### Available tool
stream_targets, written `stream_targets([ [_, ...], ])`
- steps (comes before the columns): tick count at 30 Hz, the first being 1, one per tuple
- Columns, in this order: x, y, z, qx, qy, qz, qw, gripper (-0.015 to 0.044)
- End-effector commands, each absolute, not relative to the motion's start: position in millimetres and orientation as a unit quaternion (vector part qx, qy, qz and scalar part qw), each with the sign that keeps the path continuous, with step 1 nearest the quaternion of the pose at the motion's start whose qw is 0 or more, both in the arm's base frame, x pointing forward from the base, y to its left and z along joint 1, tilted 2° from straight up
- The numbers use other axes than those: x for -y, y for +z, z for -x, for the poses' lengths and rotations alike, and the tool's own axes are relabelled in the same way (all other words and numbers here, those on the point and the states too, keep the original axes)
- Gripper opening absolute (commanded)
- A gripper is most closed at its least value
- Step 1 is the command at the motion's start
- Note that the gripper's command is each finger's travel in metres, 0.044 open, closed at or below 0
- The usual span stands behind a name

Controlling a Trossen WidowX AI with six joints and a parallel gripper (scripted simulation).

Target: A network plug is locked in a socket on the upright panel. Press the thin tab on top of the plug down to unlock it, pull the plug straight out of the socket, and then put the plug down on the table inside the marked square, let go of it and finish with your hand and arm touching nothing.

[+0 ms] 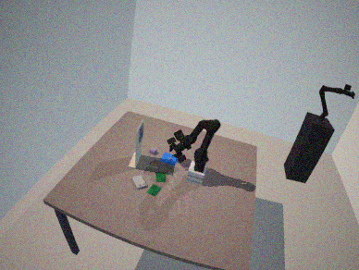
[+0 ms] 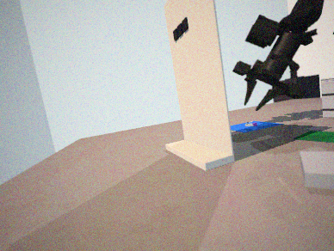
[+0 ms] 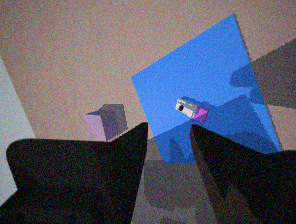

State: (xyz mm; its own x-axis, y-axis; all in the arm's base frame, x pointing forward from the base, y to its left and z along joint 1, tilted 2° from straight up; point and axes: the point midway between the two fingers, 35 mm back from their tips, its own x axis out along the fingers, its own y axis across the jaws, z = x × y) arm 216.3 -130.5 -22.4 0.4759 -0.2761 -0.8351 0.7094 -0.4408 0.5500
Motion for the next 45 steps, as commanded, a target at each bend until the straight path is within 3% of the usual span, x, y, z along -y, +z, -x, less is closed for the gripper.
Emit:
stream_targets([
  [1,132,-16,-219,-0.154,-0.485,-0.695,0.508,0.0156],
  [45,132,28,-218,-0.154,-0.485,-0.695,0.508,0.0156],
])
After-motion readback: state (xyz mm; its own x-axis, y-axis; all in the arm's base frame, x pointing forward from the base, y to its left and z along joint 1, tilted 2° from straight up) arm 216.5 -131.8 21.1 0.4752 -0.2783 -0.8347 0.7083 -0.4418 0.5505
